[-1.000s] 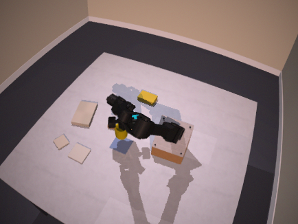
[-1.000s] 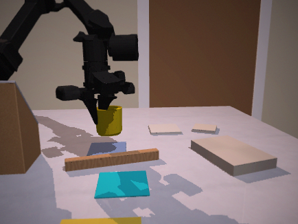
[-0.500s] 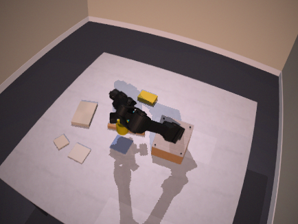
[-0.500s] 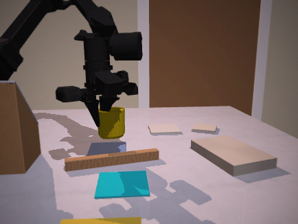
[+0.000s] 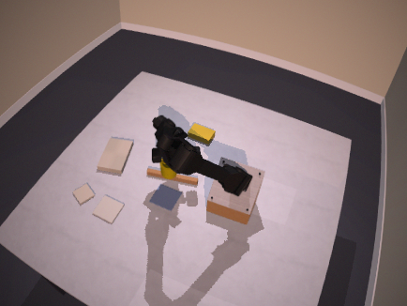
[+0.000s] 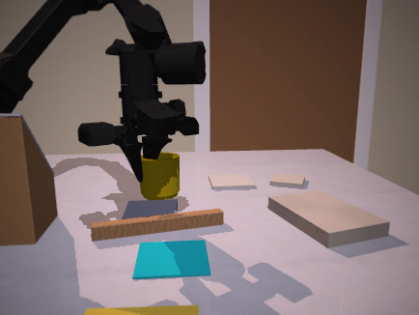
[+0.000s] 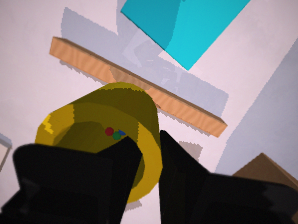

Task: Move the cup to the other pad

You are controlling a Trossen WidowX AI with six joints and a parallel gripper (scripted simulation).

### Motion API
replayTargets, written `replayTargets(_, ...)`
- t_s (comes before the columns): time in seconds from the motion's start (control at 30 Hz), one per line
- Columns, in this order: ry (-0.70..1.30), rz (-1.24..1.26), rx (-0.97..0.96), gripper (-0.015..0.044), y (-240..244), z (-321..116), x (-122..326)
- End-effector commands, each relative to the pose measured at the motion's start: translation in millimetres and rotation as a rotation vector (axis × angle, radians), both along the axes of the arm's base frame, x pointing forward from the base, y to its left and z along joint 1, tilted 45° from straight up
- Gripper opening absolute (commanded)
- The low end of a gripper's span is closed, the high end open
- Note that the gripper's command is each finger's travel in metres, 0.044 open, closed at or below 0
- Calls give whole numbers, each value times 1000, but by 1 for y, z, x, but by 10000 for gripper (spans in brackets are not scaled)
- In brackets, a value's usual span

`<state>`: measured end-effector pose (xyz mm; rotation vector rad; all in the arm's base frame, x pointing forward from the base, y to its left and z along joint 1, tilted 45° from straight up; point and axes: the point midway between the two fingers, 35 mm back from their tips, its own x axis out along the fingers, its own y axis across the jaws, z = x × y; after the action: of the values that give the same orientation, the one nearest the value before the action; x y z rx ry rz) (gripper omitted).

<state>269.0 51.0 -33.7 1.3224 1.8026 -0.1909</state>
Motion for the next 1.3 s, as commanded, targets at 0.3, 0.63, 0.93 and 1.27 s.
replayTargets(0.3, 3, 5, -4, 0, -18, -18, 6)
replayTargets(0.63, 2, 5, -5, 0, -32, -31, 12)
replayTargets(0.93, 1, 5, -5, 0, -45, -44, 17)
replayTargets(1.27, 1, 5, -6, 0, -60, -58, 21)
